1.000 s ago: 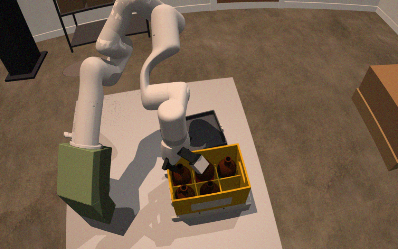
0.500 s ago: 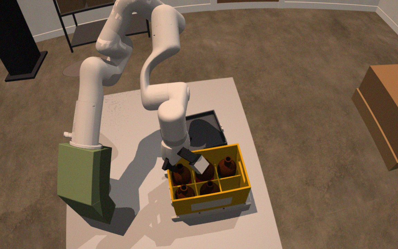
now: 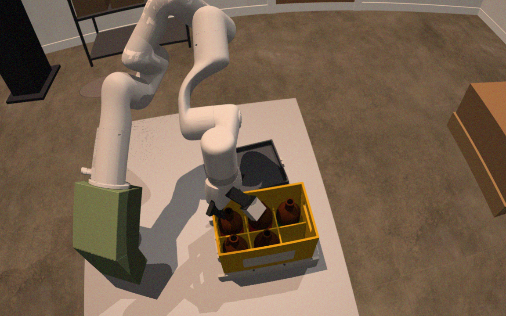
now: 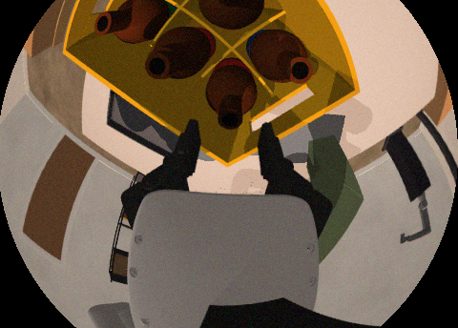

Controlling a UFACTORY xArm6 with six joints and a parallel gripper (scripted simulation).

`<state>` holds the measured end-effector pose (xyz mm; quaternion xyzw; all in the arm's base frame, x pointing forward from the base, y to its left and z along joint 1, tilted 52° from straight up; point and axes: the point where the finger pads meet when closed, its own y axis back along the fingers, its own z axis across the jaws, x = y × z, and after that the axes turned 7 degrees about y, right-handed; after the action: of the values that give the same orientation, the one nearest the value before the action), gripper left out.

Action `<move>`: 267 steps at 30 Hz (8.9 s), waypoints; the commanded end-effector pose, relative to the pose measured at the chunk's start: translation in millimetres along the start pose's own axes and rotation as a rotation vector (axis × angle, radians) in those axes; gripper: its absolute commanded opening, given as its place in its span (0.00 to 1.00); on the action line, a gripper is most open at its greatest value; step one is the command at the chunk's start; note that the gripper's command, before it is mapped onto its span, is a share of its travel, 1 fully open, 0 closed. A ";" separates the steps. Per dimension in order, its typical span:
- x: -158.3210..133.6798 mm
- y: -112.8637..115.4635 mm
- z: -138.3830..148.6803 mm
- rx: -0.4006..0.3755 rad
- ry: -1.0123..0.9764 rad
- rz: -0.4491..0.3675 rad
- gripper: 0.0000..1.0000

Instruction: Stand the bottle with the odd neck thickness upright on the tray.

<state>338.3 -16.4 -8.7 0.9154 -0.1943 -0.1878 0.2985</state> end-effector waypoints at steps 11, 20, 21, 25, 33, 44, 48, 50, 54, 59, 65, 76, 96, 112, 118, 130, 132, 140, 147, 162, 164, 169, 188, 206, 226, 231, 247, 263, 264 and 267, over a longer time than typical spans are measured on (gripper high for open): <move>1.4 0.8 -0.2 0.000 0.001 0.002 0.65; 1.4 0.8 -0.2 0.000 0.001 0.002 0.65; 1.4 0.8 -0.2 0.000 0.001 0.002 0.65; 1.4 0.6 -0.2 0.000 0.001 0.002 0.65; 1.4 -2.2 -0.2 0.000 0.001 0.002 0.65; 1.4 -10.1 -0.2 0.000 0.001 0.002 0.65; 1.4 -14.9 -0.2 0.000 0.001 0.002 0.65; 1.4 -17.4 -0.2 0.000 0.001 0.002 0.65; 1.5 -22.5 -0.2 0.000 0.001 0.002 0.65; 1.5 -26.2 -0.2 0.000 0.001 0.002 0.65; 1.5 -32.8 -0.2 0.000 0.001 0.002 0.65; 1.5 -39.0 -0.2 0.000 0.001 0.002 0.65; 1.5 -40.4 -0.2 0.000 0.001 0.002 0.65; 1.5 -40.4 -0.2 0.000 0.001 0.002 0.00; 1.5 -40.4 -0.2 0.000 0.001 0.002 0.00; 1.5 -40.4 -0.2 0.000 0.001 0.002 0.00; 1.5 -40.4 -0.2 0.000 0.001 0.002 0.00; 1.5 -40.4 -0.2 0.000 0.001 0.002 0.00; 1.5 -40.4 -0.2 0.000 0.001 0.002 0.65; 1.5 -40.4 -0.2 0.000 0.001 0.002 0.65; 1.5 -40.4 -0.2 0.000 0.001 0.002 0.65; 1.5 -40.4 -0.2 0.000 0.001 0.002 0.65; 1.5 -30.4 -0.2 0.000 0.001 0.002 0.65; 1.4 19.7 -0.2 0.000 0.001 0.002 0.65; 1.3 44.8 -0.2 0.000 0.001 0.002 0.65; 1.3 44.8 -0.2 0.000 0.001 0.002 0.00; 1.3 44.8 -0.2 0.000 0.001 0.002 0.00; 6.9 45.1 -4.1 -0.001 0.001 0.003 0.00; 16.5 45.6 -11.1 -0.001 0.000 0.003 0.00; 42.4 46.0 -32.5 -0.002 0.000 0.004 0.00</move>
<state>345.3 -50.9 24.4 0.9151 -0.1948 -0.1894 0.2978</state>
